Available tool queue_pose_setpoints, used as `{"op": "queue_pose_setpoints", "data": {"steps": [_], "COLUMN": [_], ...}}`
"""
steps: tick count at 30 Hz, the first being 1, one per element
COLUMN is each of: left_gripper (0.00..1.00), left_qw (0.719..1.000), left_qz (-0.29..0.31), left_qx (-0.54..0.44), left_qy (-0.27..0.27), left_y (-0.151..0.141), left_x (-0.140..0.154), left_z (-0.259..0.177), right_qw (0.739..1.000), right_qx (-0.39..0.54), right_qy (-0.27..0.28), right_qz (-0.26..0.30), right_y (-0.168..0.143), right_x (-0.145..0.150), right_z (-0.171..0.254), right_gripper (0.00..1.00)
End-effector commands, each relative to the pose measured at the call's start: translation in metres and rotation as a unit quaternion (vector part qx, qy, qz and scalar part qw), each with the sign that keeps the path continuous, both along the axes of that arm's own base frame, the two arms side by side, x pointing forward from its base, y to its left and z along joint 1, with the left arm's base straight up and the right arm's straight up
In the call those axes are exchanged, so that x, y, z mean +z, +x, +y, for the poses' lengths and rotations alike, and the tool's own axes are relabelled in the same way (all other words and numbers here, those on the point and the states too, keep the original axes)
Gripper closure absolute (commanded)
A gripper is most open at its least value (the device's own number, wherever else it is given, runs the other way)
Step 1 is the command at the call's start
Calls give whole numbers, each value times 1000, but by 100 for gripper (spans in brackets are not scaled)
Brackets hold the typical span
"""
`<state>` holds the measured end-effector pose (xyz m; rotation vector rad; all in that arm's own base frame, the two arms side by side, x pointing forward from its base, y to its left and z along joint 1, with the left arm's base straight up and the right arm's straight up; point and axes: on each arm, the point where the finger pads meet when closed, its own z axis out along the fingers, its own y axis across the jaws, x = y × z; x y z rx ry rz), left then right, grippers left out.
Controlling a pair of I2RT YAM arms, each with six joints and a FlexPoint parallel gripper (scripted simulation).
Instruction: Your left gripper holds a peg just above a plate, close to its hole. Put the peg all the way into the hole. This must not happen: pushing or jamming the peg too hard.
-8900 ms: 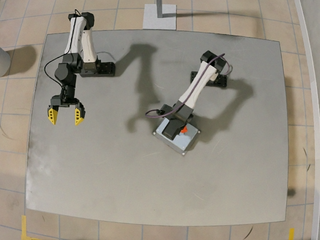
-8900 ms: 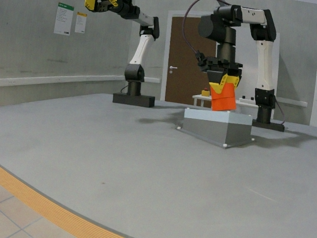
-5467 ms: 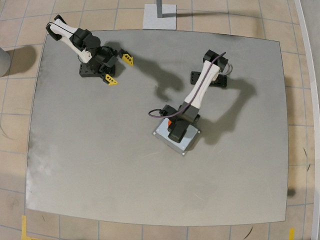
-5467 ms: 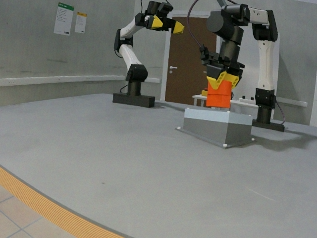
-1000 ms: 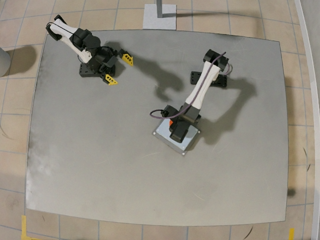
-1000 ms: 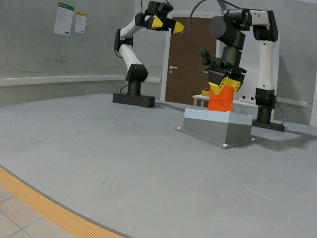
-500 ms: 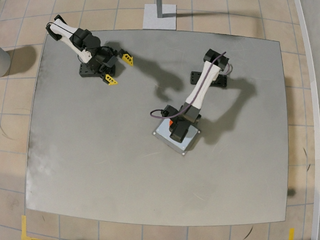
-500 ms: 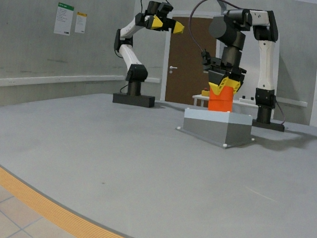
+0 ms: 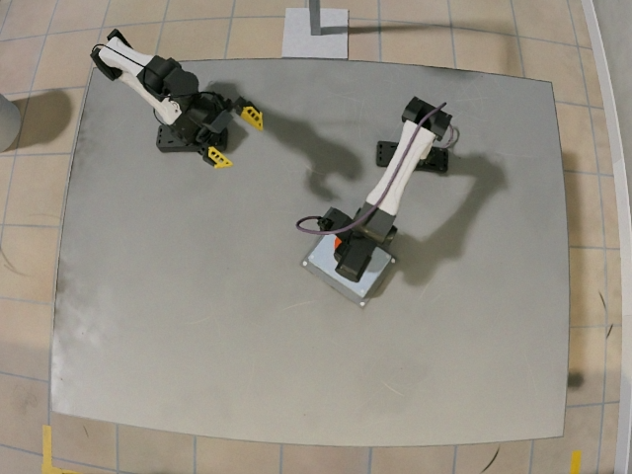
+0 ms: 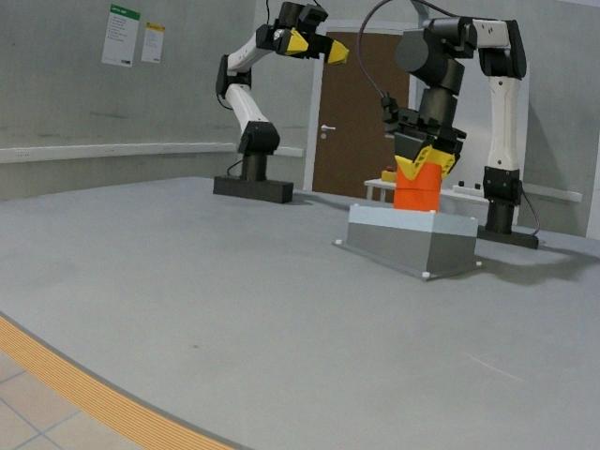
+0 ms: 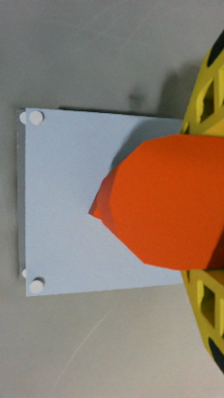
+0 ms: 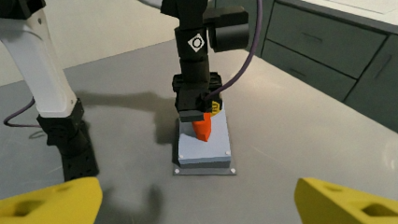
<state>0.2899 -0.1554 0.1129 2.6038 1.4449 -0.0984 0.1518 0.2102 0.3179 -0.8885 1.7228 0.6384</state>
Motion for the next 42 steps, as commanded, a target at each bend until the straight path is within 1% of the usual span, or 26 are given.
{"op": "queue_pose_setpoints", "data": {"steps": [1, 6, 15, 20, 24, 30, 42], "left_gripper": [66, 66, 66, 66, 66, 66, 66], "left_qw": [1000, 1000, 1000, 1000, 1000, 1000, 1000], "left_qz": [-22, -24, -26, -17, -25, -21, -21], "left_qx": [1, 2, 1, 2, 2, 0, -1], "left_qy": [-12, -13, -14, -10, -13, -11, -12], "left_y": [10, 5, 9, 9, 10, 12, 13], "left_x": [16, 14, 13, 2, 5, -6, -16], "left_z": [-5, -2, -3, -2, -2, -2, -1], "right_qw": [1000, 1000, 1000, 1000, 1000, 1000, 1000], "right_qx": [-6, -6, -6, -6, -6, -6, -6], "right_qy": [-15, -15, -15, -15, -15, -15, -15], "right_qz": [15, 15, 15, 15, 15, 15, 15], "right_y": [-1, -1, -1, -1, -1, -1, -1], "right_x": [-12, -12, -12, -12, -12, -12, -12], "right_z": [-3, -3, -3, -3, -3, -3, -3], "right_gripper": [0, 0, 0, 0, 0, 0, 0]}}
